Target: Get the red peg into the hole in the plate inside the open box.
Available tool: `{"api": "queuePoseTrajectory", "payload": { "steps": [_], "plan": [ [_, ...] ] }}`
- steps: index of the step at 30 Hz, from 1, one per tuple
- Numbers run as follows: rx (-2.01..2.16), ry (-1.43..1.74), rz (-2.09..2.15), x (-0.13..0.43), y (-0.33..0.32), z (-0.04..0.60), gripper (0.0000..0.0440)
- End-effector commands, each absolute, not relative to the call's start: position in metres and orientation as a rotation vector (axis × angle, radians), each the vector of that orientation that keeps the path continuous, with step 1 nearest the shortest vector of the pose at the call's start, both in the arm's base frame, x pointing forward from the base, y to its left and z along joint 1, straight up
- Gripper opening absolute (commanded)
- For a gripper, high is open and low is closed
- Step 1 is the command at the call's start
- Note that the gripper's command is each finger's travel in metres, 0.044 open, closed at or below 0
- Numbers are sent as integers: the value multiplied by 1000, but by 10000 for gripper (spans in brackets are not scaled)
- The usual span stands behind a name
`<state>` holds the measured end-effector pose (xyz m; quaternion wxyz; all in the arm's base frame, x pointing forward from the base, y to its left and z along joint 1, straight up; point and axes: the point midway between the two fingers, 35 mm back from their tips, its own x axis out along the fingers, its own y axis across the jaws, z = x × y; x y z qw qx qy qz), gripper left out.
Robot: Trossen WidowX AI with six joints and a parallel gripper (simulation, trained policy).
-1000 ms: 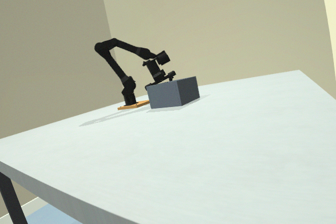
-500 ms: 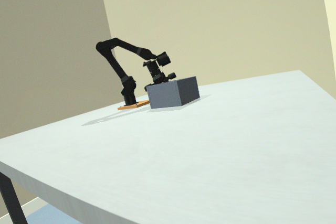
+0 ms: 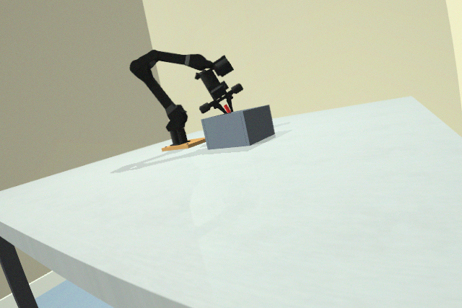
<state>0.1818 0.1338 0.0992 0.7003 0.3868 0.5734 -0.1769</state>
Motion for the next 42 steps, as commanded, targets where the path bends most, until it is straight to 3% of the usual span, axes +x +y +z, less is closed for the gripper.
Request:
{"api": "queuePoseTrajectory", "payload": {
  "steps": [1, 16, 42],
  "plan": [
    [861, 1223, -377, 194, 128, 121, 0],
    [873, 1081, -457, 242, 85, 159, 0],
    [934, 999, -628, 298, 19, 146, 5]
  ]
}}
